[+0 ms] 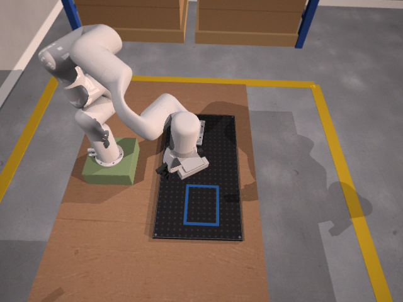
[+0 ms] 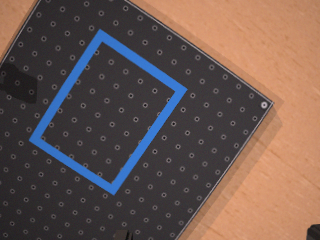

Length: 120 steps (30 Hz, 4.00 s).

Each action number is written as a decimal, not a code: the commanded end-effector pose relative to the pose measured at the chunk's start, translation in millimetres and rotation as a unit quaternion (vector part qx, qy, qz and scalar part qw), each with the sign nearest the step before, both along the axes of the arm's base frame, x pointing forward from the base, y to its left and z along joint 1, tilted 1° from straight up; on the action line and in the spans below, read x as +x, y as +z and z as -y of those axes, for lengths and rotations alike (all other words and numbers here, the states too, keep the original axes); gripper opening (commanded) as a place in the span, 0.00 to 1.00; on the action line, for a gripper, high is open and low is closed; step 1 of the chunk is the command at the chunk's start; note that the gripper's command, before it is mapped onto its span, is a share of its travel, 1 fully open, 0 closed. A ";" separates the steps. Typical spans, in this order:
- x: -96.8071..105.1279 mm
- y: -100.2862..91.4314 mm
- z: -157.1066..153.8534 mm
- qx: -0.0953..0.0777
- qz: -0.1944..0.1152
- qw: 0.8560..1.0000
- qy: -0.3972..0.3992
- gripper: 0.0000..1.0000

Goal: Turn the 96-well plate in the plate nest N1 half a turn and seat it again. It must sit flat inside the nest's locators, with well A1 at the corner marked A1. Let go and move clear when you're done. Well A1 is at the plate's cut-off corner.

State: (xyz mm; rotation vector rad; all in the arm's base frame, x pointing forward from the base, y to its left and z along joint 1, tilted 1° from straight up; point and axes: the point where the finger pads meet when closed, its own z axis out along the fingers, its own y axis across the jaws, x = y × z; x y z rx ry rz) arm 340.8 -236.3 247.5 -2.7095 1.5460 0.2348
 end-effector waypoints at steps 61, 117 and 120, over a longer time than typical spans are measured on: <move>56.7 -46.7 -248.3 0.011 0.069 0.767 0.638 1.00; 44.6 -211.9 -429.6 0.049 0.060 0.332 0.940 1.00; 44.0 -218.7 -437.0 0.049 0.060 0.332 0.940 1.00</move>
